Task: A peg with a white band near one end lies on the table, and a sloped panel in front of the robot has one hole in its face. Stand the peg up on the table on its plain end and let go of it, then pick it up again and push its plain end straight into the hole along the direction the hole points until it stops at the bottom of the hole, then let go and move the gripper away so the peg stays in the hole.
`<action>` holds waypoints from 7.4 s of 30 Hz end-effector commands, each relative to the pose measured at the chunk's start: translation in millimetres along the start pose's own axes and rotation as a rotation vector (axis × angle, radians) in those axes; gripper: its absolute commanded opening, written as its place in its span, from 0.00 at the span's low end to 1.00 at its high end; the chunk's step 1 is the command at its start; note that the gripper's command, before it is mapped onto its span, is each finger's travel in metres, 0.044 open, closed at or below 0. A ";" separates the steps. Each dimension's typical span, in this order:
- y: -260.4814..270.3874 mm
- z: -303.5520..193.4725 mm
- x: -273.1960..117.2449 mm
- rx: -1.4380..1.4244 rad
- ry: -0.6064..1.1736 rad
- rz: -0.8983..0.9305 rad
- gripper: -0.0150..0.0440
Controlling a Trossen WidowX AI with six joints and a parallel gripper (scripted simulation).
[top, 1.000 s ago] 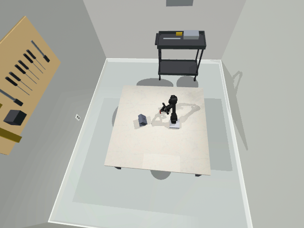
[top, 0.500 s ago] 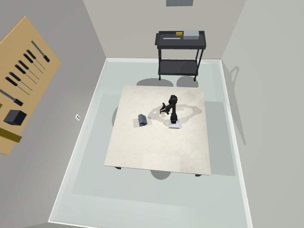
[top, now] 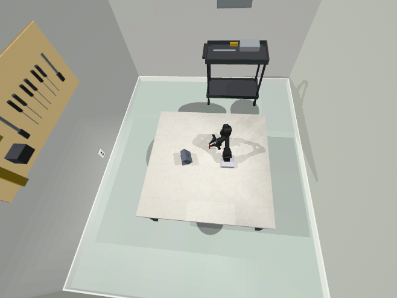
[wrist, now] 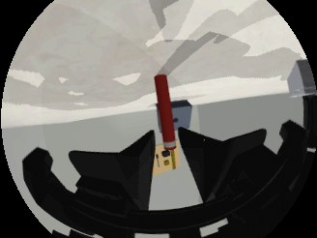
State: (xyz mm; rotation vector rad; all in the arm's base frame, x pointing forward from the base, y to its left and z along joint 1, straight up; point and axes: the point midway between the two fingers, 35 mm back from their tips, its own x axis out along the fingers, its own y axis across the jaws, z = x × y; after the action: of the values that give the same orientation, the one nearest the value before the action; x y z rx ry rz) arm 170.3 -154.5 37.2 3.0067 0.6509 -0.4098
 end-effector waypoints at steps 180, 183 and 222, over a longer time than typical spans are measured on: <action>0.0 -43.6 25.0 -0.021 -1.284 0.032 0.25; 0.1 -54.5 22.2 -0.020 -1.285 0.032 0.25; -5.3 -91.1 41.0 -0.222 -1.107 -0.010 0.25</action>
State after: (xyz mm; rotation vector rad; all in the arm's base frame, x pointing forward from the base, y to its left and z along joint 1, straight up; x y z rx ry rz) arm 223.6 -127.3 114.1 2.0500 0.4985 -1.6935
